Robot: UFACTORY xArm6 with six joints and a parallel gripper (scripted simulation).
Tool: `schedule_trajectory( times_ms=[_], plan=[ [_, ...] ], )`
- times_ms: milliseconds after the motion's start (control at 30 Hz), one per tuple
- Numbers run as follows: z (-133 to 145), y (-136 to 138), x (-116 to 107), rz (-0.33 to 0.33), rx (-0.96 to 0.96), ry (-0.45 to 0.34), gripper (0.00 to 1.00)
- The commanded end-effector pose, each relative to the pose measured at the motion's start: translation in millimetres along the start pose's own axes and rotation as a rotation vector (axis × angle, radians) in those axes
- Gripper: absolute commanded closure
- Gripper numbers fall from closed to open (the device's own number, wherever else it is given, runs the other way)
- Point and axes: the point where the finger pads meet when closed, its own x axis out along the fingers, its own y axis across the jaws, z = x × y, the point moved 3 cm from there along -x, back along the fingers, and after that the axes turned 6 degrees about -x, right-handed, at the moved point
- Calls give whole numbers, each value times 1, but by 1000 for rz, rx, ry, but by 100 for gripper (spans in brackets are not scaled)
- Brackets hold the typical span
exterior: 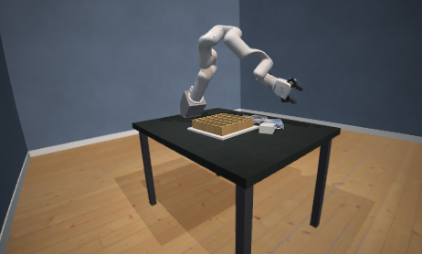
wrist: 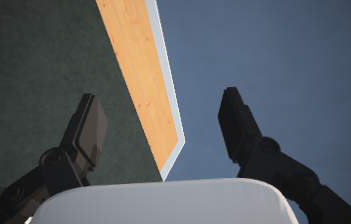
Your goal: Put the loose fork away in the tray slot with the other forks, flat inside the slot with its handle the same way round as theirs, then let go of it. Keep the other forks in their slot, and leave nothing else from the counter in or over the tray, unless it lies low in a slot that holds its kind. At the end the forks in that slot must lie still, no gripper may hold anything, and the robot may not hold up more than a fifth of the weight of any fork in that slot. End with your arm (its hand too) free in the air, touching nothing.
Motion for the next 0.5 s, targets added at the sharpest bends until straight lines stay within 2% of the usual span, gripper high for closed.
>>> schedule_trajectory(
  times_ms=[0, 200, 367, 400, 433, 467],
  plan=[
    [0, 2, 0, 3, 1, 0, 0],
    [-4, -1, -5, -10, 11, -7, 0],
    [-23, -17, -31, -91, 55, -40, 0],
    [-23, -17, -31, -91, 55, -40, 0],
    [-28, -23, -40, -120, 66, -49, 0],
    [-28, -23, -40, -120, 66, -49, 0]
  ],
)
